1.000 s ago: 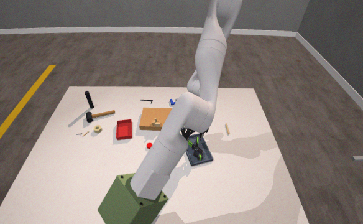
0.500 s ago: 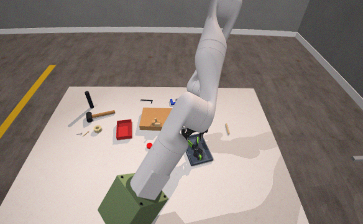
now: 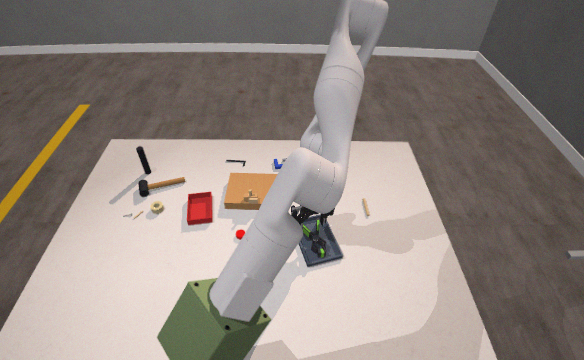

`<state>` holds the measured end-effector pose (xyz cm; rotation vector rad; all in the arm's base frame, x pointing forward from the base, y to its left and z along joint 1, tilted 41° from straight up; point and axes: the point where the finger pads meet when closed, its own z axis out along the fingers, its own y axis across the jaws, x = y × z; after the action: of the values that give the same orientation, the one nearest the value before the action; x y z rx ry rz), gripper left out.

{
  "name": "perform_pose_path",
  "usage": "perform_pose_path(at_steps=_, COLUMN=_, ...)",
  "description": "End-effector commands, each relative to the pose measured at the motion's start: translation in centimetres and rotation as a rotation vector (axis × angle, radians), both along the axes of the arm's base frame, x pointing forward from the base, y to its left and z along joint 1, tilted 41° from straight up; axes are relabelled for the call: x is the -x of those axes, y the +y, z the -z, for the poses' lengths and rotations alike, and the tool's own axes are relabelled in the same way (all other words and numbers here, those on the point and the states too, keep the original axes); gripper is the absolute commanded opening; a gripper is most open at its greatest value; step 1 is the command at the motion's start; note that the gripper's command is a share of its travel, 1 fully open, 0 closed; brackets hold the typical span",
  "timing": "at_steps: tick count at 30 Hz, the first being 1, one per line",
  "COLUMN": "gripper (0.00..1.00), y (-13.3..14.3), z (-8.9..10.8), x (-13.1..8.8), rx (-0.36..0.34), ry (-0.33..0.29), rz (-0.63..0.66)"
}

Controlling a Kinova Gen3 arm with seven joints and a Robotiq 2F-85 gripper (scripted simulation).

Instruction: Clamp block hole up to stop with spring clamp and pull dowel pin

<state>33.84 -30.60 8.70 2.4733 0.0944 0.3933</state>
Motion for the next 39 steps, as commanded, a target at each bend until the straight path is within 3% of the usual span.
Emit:
perform_pose_path(at_steps=1, gripper=0.77, y=-0.5, z=0.3, x=-0.3, rx=0.004, ry=-0.008, rz=0.003)
perform_pose_path(at_steps=21, gripper=0.77, y=-1.6, z=1.7, x=-0.8, rx=0.003, ry=-0.006, rz=0.004)
perform_pose_path(at_steps=39, gripper=0.77, y=-1.6, z=1.9, x=-0.8, rx=0.002, ry=-0.005, rz=0.004)
